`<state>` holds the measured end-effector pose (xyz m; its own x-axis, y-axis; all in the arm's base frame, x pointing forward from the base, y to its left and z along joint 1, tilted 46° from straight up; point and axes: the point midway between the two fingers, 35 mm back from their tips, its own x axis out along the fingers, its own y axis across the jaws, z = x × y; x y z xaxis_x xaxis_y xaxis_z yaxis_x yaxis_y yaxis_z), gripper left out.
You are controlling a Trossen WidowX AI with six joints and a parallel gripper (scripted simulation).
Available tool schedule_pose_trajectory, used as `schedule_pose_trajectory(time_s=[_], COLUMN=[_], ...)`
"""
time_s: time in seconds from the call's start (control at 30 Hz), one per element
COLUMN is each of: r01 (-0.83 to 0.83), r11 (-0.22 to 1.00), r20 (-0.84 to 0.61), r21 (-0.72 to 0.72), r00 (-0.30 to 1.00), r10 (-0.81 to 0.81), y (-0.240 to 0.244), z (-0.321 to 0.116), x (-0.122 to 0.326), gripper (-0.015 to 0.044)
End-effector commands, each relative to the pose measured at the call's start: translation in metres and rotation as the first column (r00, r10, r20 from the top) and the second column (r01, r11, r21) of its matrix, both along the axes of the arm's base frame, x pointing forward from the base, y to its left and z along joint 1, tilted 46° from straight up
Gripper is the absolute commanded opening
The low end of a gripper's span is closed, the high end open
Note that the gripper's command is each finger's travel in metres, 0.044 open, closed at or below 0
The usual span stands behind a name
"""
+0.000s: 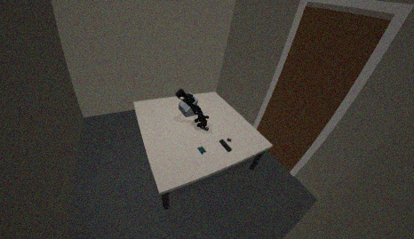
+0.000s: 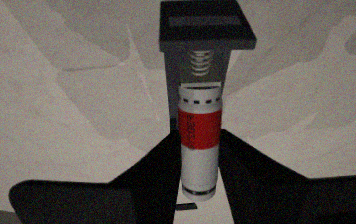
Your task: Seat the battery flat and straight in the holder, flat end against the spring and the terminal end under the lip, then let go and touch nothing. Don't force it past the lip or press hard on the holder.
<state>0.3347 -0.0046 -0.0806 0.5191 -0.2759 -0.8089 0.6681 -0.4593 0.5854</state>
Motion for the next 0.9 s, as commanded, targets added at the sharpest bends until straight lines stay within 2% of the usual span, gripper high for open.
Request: schedule_pose_trajectory(time_s=[0.0,0.87], r01=[-0.006,0.011], r11=[1.0,1.0], r20=[0.001,-0.02], r21=[0.003,-0.009], r00=[1.0,1.0], r10=[0.006,-0.011], y=[-0.004,-0.013], z=[0.001,0.004], x=[-0.003,-0.013], gripper=[0.0063,0.0063])
